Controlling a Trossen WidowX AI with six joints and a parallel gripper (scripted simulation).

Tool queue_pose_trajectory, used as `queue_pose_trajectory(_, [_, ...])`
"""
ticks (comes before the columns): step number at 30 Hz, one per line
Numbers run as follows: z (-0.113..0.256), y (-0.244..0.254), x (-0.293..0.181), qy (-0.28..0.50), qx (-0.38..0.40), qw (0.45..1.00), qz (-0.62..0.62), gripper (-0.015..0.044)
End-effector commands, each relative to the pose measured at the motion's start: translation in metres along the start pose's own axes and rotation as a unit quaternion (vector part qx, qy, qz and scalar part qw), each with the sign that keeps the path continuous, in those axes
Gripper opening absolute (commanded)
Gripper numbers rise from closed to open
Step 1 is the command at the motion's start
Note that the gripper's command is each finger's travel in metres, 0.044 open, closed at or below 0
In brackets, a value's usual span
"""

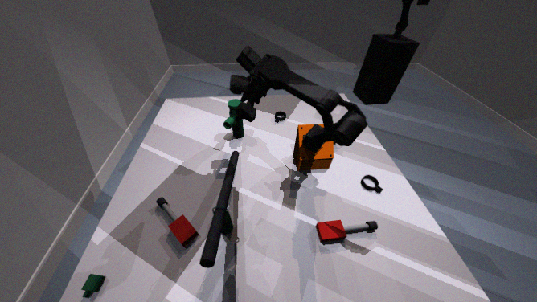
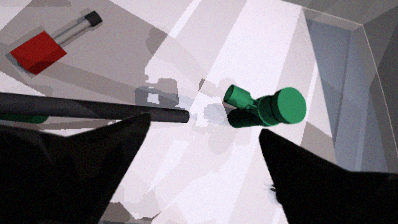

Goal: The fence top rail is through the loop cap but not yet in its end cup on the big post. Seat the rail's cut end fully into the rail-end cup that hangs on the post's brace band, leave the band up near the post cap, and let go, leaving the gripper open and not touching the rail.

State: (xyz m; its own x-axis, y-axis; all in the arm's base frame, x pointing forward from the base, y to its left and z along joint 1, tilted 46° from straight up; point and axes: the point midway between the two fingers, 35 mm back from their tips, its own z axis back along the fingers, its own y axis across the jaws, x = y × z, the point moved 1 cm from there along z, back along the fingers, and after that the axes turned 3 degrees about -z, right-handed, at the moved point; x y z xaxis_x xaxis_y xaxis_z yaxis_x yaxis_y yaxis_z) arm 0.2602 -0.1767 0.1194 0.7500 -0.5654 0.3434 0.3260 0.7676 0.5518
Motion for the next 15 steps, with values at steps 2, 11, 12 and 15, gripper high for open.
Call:
queue_pose_trajectory(2, [-0.045, 0.052, 0.009, 0.037, 0.135, 0.989, 0.053, 0.044])
queue_pose_trajectory(11, [-0.052, 0.061, 0.009, 0.043, 0.159, 0.984, 0.061, 0.044])
queue_pose_trajectory(12, [-0.052, 0.061, 0.009, 0.043, 0.159, 0.984, 0.061, 0.044])
queue_pose_trajectory(15, [-0.057, 0.051, 0.011, 0.036, 0.152, 0.982, 0.102, 0.044])
